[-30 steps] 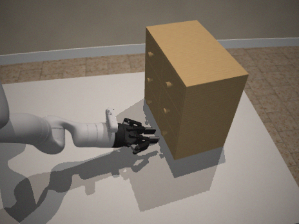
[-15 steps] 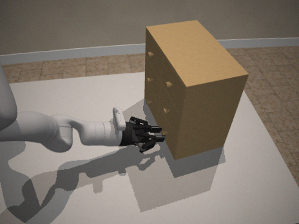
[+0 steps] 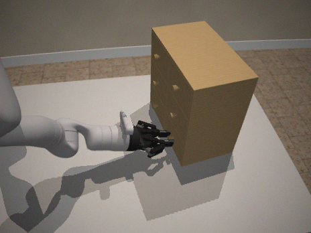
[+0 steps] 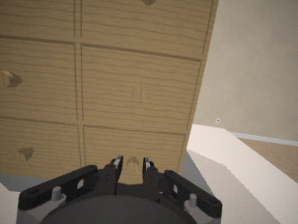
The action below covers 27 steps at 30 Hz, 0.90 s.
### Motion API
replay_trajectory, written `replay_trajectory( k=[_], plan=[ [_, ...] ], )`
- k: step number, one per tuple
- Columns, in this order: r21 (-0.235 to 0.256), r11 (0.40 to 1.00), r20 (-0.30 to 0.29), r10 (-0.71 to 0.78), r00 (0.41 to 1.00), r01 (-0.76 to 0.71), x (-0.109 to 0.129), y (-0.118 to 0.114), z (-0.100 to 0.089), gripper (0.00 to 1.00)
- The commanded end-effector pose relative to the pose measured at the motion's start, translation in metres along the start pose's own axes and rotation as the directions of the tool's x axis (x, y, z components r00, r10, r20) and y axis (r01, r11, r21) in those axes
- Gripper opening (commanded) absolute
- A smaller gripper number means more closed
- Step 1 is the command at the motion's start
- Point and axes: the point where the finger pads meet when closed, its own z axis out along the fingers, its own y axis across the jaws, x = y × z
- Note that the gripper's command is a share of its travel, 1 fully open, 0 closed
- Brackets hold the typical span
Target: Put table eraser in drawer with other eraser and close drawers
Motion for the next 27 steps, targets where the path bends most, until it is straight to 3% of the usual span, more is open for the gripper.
replay_trajectory(
  k=[1, 17, 18, 27],
  plan=[
    [0.0, 1.0, -0.001, -0.001, 1.0, 0.001, 0.001, 0.0004, 0.0002, 0.33],
    [0.0, 1.0, -0.001, -0.001, 1.0, 0.001, 0.001, 0.0004, 0.0002, 0.33],
    [0.0, 1.0, -0.001, -0.001, 1.0, 0.001, 0.001, 0.0004, 0.0002, 0.13],
    [0.0, 1.0, -0.001, -0.001, 1.0, 0.001, 0.001, 0.0004, 0.0002, 0.13]
  ],
)
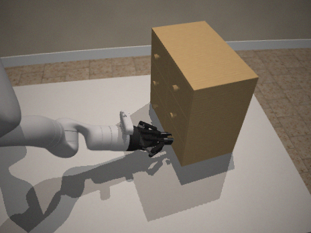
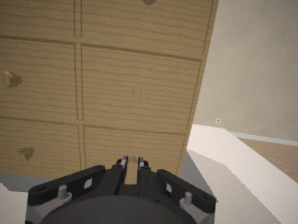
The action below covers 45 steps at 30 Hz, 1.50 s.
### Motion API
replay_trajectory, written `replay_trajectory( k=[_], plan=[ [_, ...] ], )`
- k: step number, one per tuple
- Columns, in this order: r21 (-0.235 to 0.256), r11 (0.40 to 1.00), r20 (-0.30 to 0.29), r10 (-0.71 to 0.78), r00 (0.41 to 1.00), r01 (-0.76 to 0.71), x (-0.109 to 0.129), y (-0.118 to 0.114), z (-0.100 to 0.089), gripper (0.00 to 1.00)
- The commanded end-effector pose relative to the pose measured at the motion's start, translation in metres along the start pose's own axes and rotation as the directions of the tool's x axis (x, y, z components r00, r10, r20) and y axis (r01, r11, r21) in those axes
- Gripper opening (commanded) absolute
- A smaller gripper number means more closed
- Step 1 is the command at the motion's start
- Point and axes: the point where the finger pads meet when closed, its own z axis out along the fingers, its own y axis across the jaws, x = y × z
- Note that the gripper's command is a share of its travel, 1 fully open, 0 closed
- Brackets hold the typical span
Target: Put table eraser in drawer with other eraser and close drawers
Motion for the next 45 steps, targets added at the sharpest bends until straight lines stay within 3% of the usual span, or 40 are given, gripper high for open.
replay_trajectory(
  k=[1, 25, 45],
  plan=[
    [0.0, 1.0, -0.001, -0.001, 1.0, 0.001, 0.001, 0.0, 0.0, 0.13],
    [0.0, 1.0, -0.001, -0.001, 1.0, 0.001, 0.0, 0.0, -0.002, 0.13],
    [0.0, 1.0, -0.001, -0.001, 1.0, 0.001, -0.005, 0.0, -0.016, 0.13]
  ],
)
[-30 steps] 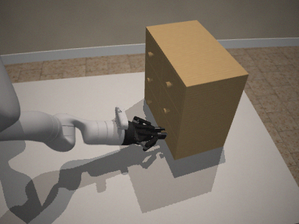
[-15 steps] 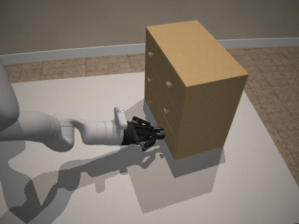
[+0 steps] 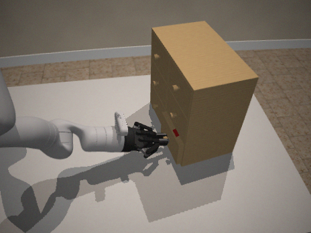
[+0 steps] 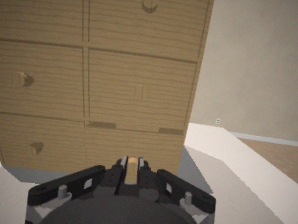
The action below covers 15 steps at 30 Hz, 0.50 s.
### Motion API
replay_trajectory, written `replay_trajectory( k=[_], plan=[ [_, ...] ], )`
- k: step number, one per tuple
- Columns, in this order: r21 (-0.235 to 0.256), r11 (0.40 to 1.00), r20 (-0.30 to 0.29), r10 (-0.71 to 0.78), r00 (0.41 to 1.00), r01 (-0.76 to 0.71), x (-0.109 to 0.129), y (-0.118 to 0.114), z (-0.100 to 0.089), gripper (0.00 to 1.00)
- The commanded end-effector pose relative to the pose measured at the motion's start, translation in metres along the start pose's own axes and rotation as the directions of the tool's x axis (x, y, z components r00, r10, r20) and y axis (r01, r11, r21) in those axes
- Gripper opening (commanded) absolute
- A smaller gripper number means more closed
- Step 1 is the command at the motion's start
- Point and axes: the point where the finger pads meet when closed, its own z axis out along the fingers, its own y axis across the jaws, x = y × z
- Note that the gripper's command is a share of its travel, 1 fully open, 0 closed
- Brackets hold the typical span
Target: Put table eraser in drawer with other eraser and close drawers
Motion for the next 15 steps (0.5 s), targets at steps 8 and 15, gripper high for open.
replay_trajectory(
  k=[8, 15],
  plan=[
    [-0.003, 1.0, -0.001, 0.001, 1.0, -0.001, -0.004, 0.002, -0.013, 0.13],
    [-0.003, 1.0, -0.001, 0.001, 1.0, -0.001, -0.006, 0.002, -0.02, 0.13]
  ],
)
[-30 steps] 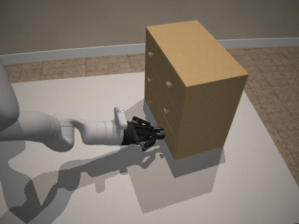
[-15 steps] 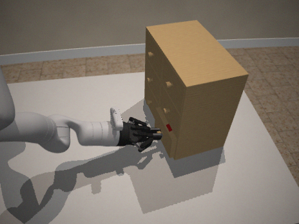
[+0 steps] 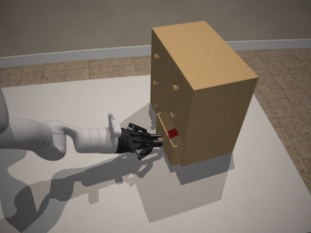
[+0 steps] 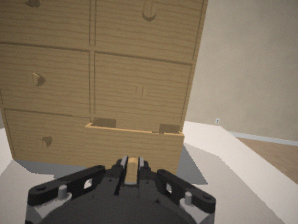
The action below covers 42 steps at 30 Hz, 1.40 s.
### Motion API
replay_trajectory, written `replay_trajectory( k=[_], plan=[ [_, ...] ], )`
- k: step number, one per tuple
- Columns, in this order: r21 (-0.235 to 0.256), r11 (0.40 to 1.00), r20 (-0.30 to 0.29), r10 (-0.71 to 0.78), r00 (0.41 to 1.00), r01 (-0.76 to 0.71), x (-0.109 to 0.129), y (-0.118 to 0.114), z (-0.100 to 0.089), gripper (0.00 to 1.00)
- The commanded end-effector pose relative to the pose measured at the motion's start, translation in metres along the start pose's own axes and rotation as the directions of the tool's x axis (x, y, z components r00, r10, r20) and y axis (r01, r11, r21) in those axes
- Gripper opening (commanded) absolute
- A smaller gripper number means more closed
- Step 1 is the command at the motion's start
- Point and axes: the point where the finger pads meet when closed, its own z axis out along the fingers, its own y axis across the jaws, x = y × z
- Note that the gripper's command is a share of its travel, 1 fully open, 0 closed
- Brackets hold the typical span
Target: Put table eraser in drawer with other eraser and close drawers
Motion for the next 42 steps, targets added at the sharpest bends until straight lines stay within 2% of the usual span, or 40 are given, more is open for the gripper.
replay_trajectory(
  k=[1, 24, 42],
  plan=[
    [-0.004, 1.0, -0.001, 0.001, 1.0, -0.001, -0.001, 0.002, -0.004, 0.13],
    [-0.004, 1.0, -0.001, 0.001, 1.0, -0.001, -0.009, 0.002, -0.028, 0.13],
    [-0.004, 1.0, -0.001, 0.001, 1.0, -0.001, -0.012, 0.002, -0.035, 0.13]
  ],
)
